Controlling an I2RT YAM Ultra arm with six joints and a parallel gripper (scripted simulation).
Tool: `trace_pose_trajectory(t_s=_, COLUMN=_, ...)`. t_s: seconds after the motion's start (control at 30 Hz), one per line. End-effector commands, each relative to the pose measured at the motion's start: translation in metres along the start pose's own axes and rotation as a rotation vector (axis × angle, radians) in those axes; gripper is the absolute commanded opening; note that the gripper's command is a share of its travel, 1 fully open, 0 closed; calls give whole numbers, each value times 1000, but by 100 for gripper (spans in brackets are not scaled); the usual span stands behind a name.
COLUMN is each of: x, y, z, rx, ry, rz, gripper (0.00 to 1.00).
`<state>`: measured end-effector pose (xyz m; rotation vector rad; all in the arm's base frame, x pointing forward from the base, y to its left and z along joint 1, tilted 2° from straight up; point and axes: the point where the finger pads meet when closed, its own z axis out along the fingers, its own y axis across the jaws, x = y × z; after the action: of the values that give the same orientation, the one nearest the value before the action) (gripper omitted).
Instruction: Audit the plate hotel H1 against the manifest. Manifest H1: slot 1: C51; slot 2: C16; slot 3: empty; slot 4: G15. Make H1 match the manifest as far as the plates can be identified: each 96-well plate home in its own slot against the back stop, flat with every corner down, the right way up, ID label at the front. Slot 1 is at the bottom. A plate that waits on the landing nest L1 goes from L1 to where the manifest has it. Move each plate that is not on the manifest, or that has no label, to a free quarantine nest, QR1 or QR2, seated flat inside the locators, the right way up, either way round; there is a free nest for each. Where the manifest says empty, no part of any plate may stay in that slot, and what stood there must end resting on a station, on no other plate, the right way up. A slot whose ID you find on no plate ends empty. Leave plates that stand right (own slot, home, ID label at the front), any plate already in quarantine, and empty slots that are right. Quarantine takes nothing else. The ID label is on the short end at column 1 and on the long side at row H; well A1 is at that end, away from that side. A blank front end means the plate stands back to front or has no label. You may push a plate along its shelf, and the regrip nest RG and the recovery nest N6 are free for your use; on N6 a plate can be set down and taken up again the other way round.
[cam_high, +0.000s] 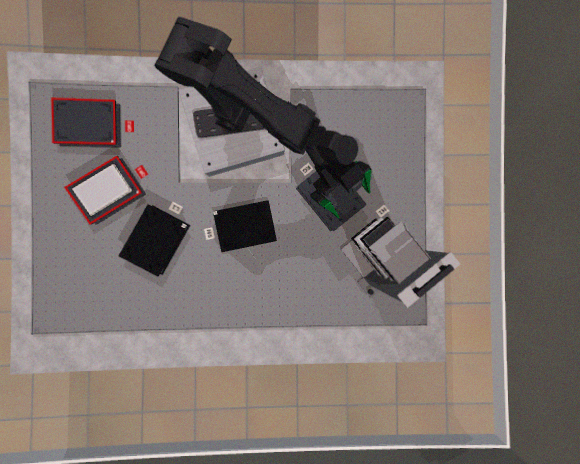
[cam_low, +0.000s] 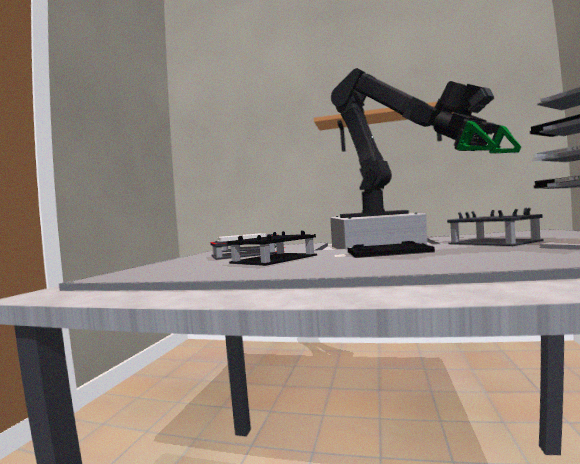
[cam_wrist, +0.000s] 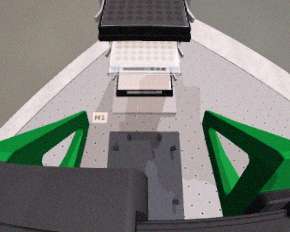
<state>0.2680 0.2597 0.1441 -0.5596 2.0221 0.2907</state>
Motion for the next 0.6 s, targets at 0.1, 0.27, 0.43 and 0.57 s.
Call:
trace_pose_trajectory(t_s=0.1, x=-18, y=2, z=7, rx=-7, ry=-42, rz=13, gripper=100)
trace_pose_trajectory(t_s=0.27, x=-20, y=2, z=15, rx=-7, ry=-43, rz=13, gripper=100)
trace_pose_trajectory(t_s=0.43, x=-20, y=2, z=15, rx=-7, ry=-43, rz=13, gripper=100)
trace_pose_trajectory(t_s=0.57, x=-20, y=2, z=15, rx=-7, ry=-43, rz=13, gripper=100)
